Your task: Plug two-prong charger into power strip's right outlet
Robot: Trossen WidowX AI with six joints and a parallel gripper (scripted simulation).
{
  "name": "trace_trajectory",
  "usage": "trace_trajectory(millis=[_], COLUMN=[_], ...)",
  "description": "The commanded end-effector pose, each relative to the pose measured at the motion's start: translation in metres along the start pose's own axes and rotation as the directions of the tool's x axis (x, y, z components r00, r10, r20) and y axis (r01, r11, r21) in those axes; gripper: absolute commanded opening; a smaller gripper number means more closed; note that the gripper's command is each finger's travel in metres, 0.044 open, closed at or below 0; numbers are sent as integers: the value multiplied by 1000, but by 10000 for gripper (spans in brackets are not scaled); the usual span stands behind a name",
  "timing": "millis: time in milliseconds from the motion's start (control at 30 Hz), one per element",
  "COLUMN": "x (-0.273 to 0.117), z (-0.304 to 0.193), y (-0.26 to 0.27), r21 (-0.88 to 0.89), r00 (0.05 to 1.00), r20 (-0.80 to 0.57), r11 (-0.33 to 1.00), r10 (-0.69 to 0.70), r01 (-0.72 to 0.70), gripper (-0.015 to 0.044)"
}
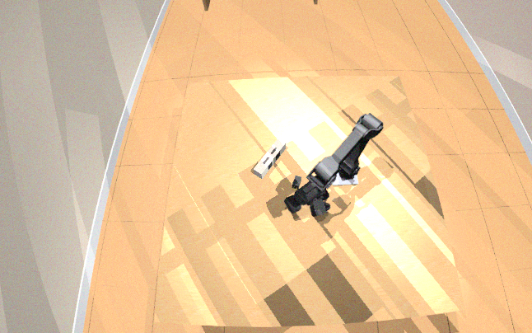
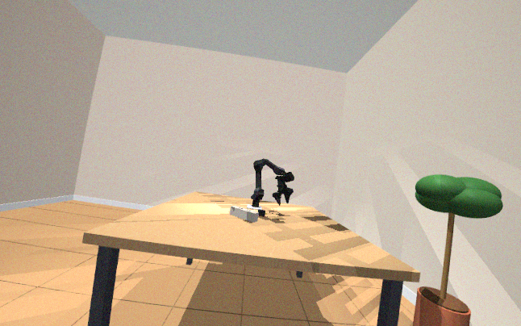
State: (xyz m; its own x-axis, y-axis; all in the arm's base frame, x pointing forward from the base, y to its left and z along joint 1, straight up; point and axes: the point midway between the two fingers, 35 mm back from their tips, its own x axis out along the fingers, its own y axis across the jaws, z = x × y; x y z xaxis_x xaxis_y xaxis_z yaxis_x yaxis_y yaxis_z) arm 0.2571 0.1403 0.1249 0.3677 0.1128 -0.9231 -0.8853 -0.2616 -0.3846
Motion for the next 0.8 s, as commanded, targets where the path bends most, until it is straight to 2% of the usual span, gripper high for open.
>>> trace_trajectory(millis=[0, 767], x=[2, 8], z=[-17, -93], y=[3, 33], r21=[89, 485], r00=[999, 961], r20=[-24, -87], r11=[995, 854], r10=[41, 263], r01=[-39, -189], gripper=[440, 440])
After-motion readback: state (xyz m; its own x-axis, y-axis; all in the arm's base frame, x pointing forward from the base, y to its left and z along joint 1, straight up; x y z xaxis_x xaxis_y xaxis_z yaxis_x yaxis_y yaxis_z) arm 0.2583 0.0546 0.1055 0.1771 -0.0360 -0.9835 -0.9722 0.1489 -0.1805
